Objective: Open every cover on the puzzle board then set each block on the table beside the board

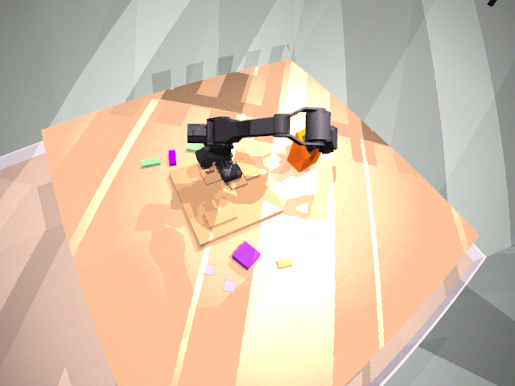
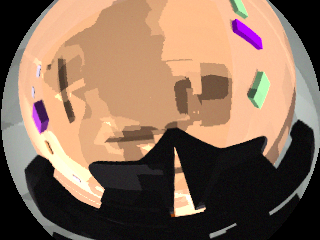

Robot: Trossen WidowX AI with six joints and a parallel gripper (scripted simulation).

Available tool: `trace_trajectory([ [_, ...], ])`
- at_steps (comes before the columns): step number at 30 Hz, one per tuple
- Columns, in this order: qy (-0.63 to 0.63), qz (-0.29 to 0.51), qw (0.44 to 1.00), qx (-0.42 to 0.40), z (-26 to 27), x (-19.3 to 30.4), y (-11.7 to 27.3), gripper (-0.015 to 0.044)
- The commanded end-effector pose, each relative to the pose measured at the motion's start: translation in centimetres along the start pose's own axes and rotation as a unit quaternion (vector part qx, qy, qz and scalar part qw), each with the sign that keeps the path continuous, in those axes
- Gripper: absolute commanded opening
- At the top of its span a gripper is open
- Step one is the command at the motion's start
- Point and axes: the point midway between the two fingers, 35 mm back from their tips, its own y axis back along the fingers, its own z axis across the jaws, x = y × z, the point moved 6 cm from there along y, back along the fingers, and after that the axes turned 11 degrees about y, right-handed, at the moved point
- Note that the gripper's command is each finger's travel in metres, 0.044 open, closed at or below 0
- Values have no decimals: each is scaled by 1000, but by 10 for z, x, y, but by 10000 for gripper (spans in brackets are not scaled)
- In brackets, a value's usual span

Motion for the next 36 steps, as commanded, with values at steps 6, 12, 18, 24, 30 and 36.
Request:
trace_trajectory([
  [6,-3,2,1000,-3,-2,-8,-2,0],
  [12,-3,2,1000,-3,-4,-14,-2,0],
  [18,-3,2,1000,-3,-5,-20,-2,0],
  [24,-3,2,1000,-3,-6,-26,-2,0],
  [30,-3,1,1000,-3,-7,-32,-2,0],
  [36,-3,1,1000,-3,-8,-38,-2,0],
])
